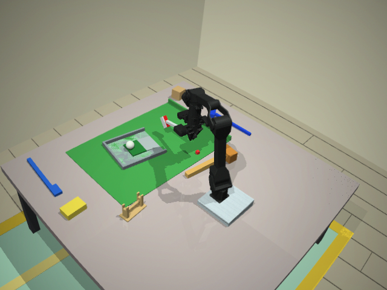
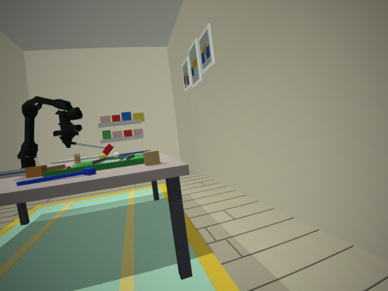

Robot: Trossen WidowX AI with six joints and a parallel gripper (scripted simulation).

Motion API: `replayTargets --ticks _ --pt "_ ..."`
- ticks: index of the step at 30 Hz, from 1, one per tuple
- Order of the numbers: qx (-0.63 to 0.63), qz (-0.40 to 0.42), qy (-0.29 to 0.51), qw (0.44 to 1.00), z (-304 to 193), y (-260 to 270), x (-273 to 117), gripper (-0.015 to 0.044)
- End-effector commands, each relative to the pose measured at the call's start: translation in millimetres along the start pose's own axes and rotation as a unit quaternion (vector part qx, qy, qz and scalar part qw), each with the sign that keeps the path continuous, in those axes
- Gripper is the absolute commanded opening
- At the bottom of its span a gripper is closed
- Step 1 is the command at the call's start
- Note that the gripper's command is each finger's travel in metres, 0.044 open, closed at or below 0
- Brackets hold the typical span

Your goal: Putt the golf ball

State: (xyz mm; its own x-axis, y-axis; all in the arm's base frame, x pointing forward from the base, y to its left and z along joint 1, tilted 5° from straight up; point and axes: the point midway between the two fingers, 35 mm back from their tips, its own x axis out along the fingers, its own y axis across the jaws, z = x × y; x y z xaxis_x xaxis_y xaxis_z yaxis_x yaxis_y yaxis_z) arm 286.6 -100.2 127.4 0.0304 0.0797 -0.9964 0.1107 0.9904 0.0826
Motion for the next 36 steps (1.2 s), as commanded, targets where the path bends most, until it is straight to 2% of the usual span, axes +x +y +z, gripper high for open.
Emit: replayTargets --ticks 1,2,36 --pt "-0.001 -0.002 -0.005 1.0 0.2 0.0 -11.0 0.0" --pt "0.0 0.0 -0.001 1.0 0.0 0.0 -2.7 0.0" --pt "0.0 0.0 -0.001 1.0 0.0 0.0 -2.7 0.0"
